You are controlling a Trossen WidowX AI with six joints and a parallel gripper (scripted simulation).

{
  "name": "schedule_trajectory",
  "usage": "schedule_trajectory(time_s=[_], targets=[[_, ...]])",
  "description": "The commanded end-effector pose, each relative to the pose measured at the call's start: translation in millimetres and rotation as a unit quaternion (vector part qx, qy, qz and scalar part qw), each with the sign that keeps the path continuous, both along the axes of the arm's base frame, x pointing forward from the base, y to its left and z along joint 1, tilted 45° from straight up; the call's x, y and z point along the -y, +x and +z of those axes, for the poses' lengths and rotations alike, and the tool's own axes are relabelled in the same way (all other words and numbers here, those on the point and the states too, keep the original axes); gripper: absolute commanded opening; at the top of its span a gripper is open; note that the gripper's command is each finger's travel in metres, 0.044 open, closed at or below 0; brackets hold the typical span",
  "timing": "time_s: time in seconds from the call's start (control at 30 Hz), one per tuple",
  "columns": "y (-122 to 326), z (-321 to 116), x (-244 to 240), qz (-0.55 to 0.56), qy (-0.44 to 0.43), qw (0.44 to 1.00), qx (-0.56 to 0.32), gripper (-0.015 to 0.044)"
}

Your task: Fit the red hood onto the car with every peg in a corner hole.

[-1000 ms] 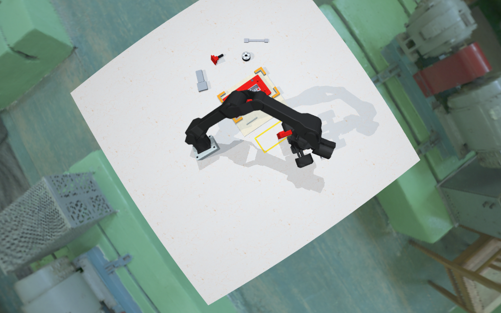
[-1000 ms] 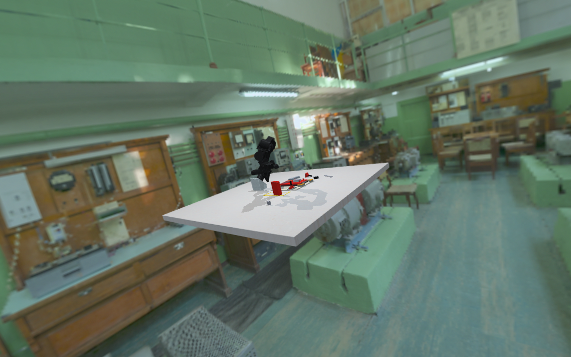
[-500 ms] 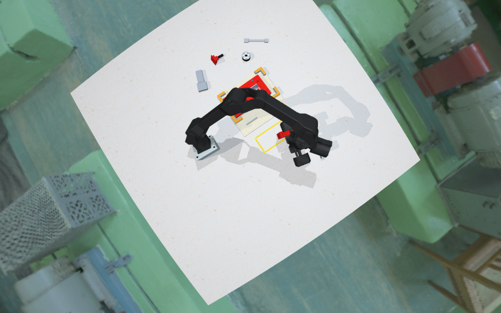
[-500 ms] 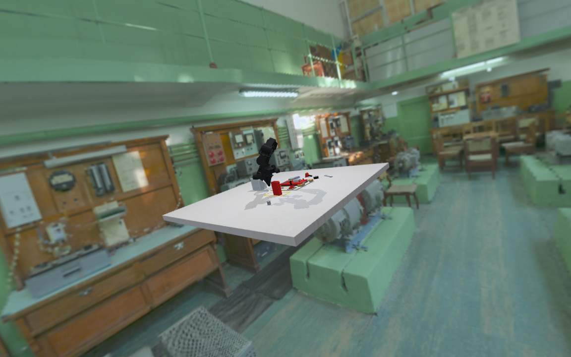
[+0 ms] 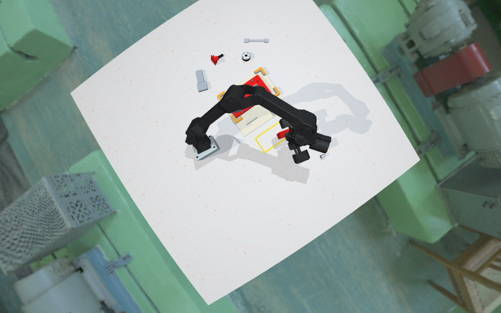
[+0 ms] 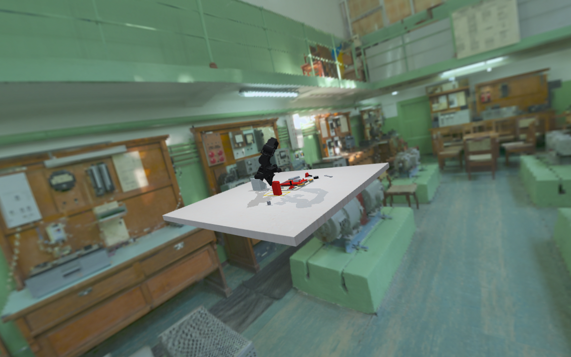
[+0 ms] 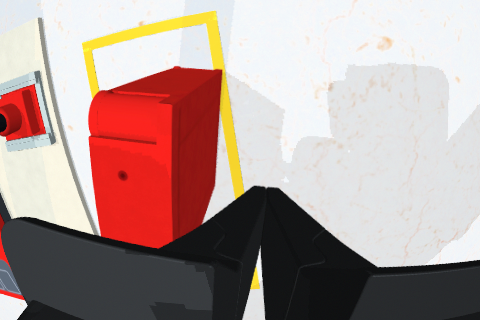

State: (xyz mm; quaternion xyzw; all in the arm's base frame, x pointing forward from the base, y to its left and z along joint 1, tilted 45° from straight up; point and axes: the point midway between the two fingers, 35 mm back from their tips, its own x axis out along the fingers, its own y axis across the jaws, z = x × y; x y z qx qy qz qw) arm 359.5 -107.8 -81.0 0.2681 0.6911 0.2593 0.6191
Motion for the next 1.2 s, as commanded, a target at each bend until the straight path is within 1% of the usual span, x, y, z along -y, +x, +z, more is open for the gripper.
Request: schedule_trajectory(time_s=[0.0, 1.17], targets=[[1.2, 3.2, -1.8, -0.003, 0.000, 1.000, 0.002, 0.0000], [3.5, 24.3, -23.9, -0.003, 0.001, 1.000, 0.001, 0.0000]])
